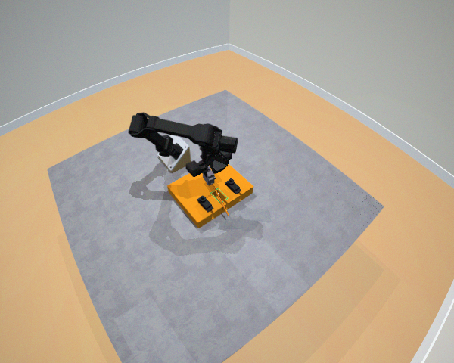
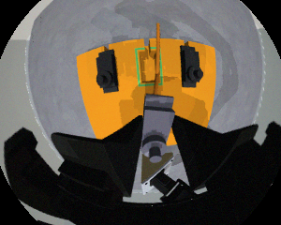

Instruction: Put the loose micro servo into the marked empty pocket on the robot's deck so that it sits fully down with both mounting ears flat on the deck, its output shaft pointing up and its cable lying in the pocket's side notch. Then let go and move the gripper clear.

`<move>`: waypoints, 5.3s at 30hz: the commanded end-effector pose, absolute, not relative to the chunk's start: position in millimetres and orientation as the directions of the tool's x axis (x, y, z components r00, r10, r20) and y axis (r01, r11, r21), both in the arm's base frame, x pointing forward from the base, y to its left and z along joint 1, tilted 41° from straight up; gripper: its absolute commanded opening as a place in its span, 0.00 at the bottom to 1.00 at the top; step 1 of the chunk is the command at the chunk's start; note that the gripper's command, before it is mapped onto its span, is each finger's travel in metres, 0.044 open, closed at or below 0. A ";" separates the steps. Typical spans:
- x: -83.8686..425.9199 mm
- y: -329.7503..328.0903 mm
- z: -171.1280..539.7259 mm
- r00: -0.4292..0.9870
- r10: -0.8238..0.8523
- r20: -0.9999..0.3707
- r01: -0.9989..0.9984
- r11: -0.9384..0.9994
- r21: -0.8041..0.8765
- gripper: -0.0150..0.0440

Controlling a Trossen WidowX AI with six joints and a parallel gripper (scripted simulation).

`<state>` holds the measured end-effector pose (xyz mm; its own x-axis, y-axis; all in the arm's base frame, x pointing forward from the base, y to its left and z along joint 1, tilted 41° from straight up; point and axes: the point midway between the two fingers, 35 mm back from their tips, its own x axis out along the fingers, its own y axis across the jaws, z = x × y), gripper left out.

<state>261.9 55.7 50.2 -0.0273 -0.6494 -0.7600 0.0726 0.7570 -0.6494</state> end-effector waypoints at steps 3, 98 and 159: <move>285.6 56.5 51.9 -0.018 -0.648 -0.762 0.073 0.759 -0.647 0.25; 339.5 21.7 14.7 -0.015 -0.649 -0.760 -0.086 0.758 -0.646 0.25; 236.6 108.9 102.5 -0.026 -0.670 -0.742 -0.188 0.732 -0.655 1.00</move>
<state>237.1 106.9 100.2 -0.0159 -0.6652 -0.7465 -0.1772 0.7367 -0.6526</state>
